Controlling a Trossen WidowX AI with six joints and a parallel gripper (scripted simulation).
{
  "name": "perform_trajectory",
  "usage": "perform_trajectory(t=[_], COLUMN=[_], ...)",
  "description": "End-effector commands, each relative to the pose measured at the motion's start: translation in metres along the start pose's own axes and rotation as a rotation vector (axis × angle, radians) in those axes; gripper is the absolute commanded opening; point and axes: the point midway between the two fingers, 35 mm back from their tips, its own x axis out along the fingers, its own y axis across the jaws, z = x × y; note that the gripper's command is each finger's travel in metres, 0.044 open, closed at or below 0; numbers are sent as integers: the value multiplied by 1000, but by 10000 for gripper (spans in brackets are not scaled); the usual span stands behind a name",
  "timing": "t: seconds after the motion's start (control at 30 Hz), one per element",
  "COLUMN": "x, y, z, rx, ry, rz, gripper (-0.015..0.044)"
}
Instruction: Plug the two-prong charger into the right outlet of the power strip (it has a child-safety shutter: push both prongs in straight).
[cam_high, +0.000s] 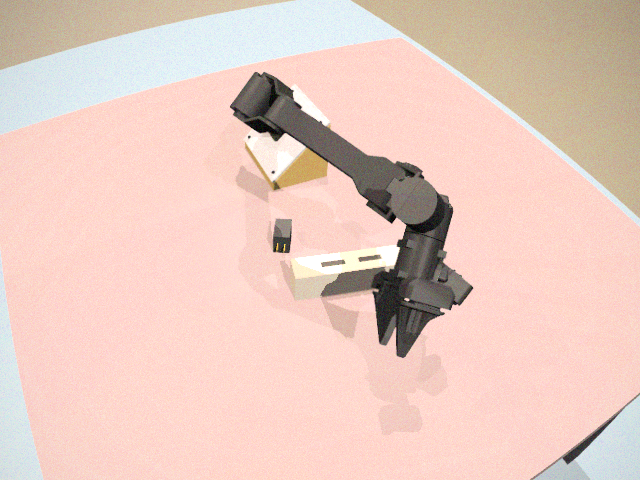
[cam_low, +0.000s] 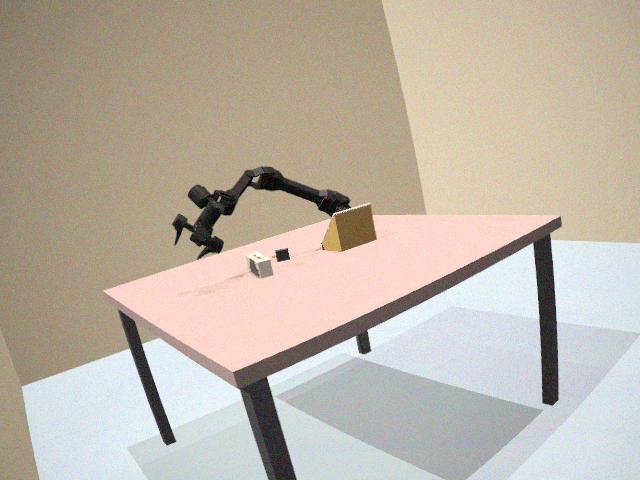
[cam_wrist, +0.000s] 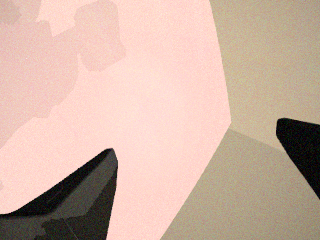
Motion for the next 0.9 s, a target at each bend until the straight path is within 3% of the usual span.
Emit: perform_trajectory(t=[0.0,0.87], x=[-1,-15], y=[4,41], z=[-2,-23], rx=[55,399], ry=[-26,-147], rz=[10,146], gripper=[440,440])
